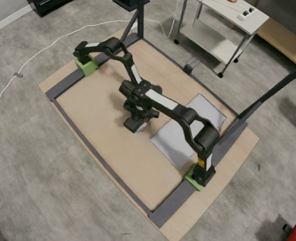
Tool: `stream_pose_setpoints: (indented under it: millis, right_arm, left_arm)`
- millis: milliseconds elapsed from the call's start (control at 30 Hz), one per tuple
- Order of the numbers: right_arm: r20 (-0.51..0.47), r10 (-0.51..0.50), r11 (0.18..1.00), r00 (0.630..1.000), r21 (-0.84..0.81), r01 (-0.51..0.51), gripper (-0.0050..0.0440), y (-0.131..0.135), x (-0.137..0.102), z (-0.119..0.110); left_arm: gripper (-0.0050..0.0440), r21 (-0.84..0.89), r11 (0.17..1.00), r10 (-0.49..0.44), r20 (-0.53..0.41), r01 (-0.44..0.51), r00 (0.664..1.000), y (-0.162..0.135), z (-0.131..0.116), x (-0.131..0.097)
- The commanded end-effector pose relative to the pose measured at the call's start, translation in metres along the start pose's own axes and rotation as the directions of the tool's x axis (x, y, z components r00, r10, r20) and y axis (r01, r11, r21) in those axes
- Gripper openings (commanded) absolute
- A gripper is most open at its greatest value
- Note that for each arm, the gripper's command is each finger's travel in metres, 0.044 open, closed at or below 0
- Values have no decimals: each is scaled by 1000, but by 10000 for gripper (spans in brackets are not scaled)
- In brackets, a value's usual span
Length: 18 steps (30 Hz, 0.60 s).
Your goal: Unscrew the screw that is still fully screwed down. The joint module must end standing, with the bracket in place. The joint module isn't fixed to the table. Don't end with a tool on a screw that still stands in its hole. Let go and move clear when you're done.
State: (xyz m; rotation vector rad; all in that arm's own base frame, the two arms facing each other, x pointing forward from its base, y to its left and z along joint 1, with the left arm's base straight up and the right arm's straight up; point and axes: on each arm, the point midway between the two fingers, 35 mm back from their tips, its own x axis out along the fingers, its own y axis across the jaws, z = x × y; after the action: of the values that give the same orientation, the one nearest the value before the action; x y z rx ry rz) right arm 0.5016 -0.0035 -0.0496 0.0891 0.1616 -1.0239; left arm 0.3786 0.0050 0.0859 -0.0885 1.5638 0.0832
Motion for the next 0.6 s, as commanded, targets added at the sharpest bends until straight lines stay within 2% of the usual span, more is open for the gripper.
stream_pose_setpoints:
  millis: [0, 167, 333, 500, 567]
  right_arm:
    - [11, 3, 999, 1000, 36, -3, 245, 6, 1, 15]
    - [11, 3, 999, 1000, 36, -3, 245, 6, 1, 15]
    - [11, 3, 999, 1000, 36, -3, 245, 6, 1, 15]
    - [11, 3, 999, 1000, 36, -3, 245, 6, 1, 15]
    - [11, 3, 999, 1000, 36, -3, 245, 6, 1, 15]
  left_arm:
    - [130, -102, 995, -1, 19, 2, 1000, 0, 0, -5]
    - [130, -303, 953, 1, 21, 6, 1000, 0, 0, -5]
    - [130, -492, 870, 3, 21, 8, 1000, 0, 0, -5]
    - [130, -492, 870, 3, 20, 8, 1000, 0, 0, -5]
    - [130, -562, 827, 3, 20, 8, 1000, 0, 0, -5]
